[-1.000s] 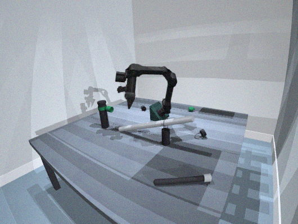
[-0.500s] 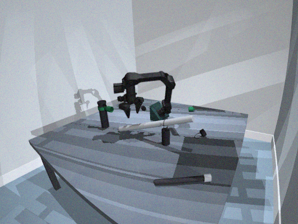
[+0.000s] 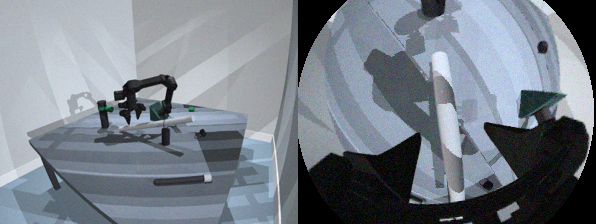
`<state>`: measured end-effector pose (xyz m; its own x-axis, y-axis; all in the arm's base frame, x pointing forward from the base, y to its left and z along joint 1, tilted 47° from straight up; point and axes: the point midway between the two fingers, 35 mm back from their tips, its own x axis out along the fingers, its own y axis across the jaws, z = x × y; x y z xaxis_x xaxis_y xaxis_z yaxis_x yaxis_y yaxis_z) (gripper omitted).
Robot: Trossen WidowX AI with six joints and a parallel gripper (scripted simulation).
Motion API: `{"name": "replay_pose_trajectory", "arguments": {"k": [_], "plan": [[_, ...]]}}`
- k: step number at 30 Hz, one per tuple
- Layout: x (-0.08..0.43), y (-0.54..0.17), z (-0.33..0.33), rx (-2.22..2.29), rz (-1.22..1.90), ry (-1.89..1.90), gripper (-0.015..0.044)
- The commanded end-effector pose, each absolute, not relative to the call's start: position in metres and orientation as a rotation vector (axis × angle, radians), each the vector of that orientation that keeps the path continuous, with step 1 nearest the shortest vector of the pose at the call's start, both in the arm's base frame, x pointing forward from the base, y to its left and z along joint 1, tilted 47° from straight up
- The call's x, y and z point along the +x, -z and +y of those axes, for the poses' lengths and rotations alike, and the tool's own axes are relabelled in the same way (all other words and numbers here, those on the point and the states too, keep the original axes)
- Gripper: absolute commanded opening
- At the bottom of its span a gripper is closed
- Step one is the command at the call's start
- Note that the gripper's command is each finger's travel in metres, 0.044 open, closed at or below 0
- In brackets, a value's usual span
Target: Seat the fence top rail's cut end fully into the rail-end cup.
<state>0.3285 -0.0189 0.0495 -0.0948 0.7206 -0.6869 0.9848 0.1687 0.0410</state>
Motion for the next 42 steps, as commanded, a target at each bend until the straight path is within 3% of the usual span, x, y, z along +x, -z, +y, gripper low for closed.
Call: {"name": "replay_pose_trajectory", "arguments": {"k": [1,40,42], "plan": [[0.328,-0.047,-0.016,1.617,1.877,0.599,0.044],[0.322,-0.007,0.027,1.618,1.878,0.595,0.044],[0.322,-0.007,0.027,1.618,1.878,0.596,0.0387]]}}
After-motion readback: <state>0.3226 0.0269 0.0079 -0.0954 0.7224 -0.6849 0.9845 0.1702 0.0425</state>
